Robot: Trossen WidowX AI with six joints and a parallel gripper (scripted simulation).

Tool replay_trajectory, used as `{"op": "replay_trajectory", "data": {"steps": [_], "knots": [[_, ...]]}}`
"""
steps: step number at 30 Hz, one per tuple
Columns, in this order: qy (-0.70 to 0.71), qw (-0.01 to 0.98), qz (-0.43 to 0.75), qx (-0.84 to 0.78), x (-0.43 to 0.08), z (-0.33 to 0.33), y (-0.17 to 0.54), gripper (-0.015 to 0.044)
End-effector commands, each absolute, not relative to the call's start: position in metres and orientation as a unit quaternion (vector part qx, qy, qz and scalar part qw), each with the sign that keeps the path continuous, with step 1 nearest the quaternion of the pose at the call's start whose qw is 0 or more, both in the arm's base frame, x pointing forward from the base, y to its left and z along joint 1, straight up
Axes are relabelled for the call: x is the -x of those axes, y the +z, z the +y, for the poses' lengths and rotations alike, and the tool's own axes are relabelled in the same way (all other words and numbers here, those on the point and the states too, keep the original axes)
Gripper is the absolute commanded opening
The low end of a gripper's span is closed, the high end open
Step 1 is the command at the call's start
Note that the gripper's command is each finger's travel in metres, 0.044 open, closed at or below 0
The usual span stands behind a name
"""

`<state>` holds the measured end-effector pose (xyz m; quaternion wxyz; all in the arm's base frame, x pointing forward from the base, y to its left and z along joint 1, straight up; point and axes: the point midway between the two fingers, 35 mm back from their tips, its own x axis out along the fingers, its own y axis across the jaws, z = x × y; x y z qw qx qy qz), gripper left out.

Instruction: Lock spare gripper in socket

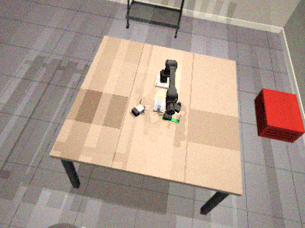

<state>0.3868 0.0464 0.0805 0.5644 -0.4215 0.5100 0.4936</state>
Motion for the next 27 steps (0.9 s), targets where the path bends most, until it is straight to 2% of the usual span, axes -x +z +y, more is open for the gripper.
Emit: {"op": "replay_trajectory", "data": {"steps": [1, 27], "knots": [[0.495, 0.563, 0.508, 0.425, -0.388, 0.046, 0.077, 0.0000], [0.492, 0.567, 0.503, 0.428, -0.389, 0.046, 0.044, 0.0000]]}}
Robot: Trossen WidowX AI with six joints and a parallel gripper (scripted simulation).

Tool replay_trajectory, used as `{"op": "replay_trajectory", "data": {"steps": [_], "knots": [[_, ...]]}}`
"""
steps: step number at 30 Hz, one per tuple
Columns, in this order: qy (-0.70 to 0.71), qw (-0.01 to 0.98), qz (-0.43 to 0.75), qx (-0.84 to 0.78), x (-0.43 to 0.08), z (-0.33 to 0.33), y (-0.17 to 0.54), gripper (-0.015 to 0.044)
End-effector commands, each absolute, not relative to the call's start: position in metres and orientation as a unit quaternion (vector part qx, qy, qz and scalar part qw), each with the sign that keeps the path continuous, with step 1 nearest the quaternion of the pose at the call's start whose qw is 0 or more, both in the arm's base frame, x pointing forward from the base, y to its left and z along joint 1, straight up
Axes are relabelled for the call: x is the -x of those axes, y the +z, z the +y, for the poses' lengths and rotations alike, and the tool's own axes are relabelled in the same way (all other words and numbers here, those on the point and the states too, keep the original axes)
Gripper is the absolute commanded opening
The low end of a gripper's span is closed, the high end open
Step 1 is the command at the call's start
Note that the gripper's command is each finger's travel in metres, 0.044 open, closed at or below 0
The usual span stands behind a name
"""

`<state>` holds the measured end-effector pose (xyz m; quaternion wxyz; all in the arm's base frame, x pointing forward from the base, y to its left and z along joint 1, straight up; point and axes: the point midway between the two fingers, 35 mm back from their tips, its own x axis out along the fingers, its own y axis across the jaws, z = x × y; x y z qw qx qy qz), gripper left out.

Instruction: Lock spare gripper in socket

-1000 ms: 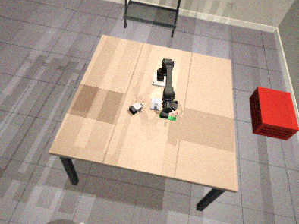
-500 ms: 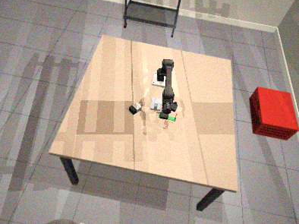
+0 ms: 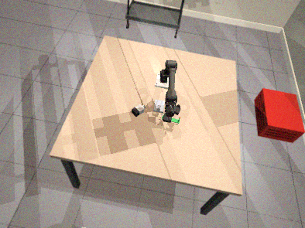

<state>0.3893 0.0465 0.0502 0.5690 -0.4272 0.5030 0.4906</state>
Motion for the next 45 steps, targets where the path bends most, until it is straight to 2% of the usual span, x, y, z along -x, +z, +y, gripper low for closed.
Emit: {"op": "replay_trajectory", "data": {"steps": [1, 21, 38, 45], "knots": [[0.492, 0.567, 0.503, 0.428, -0.389, 0.046, 0.044, 0.0000], [0.490, 0.570, 0.501, 0.429, -0.389, 0.047, 0.046, 0.0000], [0.491, 0.568, 0.504, 0.427, -0.387, 0.046, 0.059, 0.0440], [0.496, 0.561, 0.511, 0.421, -0.382, 0.046, 0.072, 0.0440]]}}
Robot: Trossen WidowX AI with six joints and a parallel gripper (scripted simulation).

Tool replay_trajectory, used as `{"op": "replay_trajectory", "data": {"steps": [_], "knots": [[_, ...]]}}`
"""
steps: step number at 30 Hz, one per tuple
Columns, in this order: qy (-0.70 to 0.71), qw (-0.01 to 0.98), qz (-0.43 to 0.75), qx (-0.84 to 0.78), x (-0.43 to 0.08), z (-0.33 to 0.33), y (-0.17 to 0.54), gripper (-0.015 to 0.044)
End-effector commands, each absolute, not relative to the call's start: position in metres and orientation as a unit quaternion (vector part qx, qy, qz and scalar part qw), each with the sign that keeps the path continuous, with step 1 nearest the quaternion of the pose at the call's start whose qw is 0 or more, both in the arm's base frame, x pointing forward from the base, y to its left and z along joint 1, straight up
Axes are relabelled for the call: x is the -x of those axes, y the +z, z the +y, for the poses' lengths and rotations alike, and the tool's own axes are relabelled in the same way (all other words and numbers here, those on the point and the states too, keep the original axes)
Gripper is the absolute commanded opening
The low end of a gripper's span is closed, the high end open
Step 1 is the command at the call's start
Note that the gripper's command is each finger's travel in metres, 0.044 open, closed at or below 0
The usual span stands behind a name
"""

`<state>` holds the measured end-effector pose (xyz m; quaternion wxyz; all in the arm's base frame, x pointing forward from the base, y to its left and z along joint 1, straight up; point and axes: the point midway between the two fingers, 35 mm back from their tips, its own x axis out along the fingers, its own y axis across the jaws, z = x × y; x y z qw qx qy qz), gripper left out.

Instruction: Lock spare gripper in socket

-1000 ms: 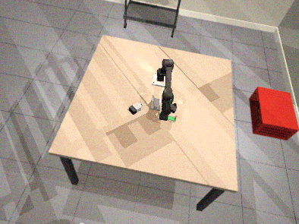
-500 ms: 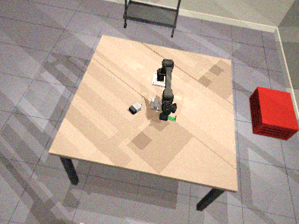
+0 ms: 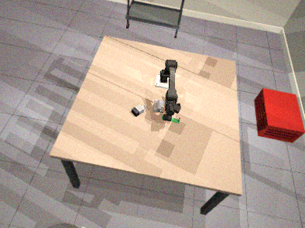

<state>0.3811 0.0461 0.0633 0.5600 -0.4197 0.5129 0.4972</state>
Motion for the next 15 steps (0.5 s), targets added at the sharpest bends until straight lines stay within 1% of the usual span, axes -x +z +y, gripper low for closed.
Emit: {"op": "replay_trajectory", "data": {"steps": [1, 15], "knots": [[0.497, 0.560, 0.512, 0.420, -0.381, 0.046, 0.074, 0.0440], [0.504, 0.550, 0.524, 0.411, -0.373, 0.045, 0.104, 0.0440]]}}
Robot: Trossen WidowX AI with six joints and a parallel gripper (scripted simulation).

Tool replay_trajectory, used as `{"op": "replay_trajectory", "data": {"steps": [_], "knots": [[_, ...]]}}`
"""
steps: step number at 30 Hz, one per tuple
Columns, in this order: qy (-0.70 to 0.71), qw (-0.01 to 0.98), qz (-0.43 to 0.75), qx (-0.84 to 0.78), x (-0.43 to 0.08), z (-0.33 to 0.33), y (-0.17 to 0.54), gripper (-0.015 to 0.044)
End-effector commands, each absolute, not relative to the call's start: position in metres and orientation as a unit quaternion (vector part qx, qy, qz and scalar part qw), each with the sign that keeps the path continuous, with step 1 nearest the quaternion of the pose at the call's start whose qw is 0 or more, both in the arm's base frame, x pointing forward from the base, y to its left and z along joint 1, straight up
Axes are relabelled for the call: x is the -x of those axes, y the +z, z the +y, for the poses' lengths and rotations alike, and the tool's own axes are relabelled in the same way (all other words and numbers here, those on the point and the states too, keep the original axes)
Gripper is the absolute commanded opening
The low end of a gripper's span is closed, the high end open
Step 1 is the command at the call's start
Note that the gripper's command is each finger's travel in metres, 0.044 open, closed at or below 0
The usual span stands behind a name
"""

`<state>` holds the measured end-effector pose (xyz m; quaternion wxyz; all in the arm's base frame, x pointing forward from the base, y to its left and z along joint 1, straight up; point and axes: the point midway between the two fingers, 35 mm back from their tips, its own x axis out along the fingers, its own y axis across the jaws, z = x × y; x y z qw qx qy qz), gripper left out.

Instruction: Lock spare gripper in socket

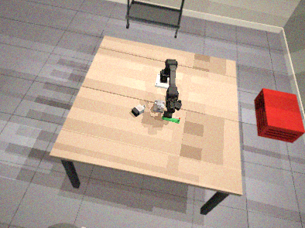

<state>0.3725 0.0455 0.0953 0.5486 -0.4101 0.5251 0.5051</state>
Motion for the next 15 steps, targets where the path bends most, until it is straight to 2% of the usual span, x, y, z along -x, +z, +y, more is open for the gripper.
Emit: {"op": "replay_trajectory", "data": {"steps": [1, 15], "knots": [[0.505, 0.549, 0.525, 0.410, -0.372, 0.045, 0.106, 0.0440], [0.510, 0.541, 0.533, 0.403, -0.366, 0.045, 0.139, 0.0440]]}}
